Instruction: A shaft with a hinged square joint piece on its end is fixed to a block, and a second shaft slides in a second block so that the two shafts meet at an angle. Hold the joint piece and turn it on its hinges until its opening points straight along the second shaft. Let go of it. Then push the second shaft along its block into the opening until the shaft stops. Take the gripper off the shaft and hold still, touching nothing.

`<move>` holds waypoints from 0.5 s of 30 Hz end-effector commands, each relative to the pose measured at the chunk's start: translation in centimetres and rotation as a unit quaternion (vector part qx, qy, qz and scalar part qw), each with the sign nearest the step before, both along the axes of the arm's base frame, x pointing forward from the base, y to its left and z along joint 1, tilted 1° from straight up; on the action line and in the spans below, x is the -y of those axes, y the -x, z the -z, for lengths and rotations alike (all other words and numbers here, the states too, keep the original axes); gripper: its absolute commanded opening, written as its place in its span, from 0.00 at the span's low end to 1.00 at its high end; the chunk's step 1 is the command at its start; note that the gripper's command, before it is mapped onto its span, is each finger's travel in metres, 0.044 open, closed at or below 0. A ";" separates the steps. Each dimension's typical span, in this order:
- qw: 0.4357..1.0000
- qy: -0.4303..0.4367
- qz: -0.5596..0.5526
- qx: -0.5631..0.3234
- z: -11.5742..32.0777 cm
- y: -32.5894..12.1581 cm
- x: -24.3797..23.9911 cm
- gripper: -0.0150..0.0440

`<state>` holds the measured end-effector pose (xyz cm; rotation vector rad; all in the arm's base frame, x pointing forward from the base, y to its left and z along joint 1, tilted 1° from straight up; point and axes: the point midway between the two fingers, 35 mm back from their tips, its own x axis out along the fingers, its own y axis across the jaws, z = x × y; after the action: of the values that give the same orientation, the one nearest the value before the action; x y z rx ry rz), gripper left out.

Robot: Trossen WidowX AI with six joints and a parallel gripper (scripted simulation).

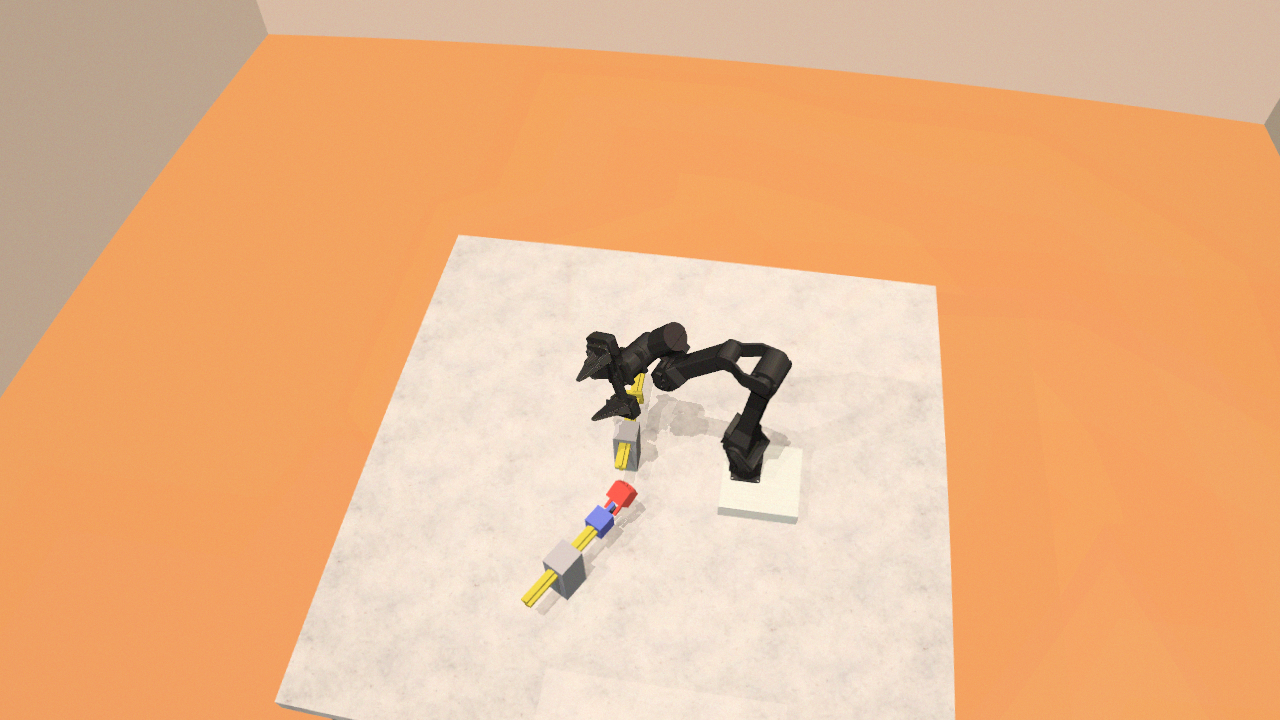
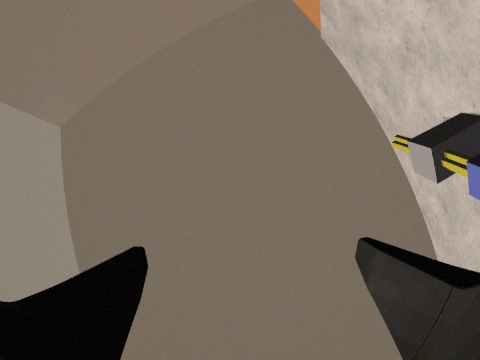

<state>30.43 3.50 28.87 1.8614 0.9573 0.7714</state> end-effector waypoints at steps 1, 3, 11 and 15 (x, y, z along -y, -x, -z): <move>0.998 0.007 -0.035 -0.058 5.2 3.5 -1.7 1.00; 0.995 0.007 -0.053 -0.086 7.5 5.4 -2.6 1.00; 0.987 0.004 -0.085 -0.133 11.1 9.2 -4.2 1.00; 0.988 0.004 -0.084 -0.131 11.0 9.0 -4.2 1.00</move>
<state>21.67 7.51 18.09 1.9294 1.2878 0.6273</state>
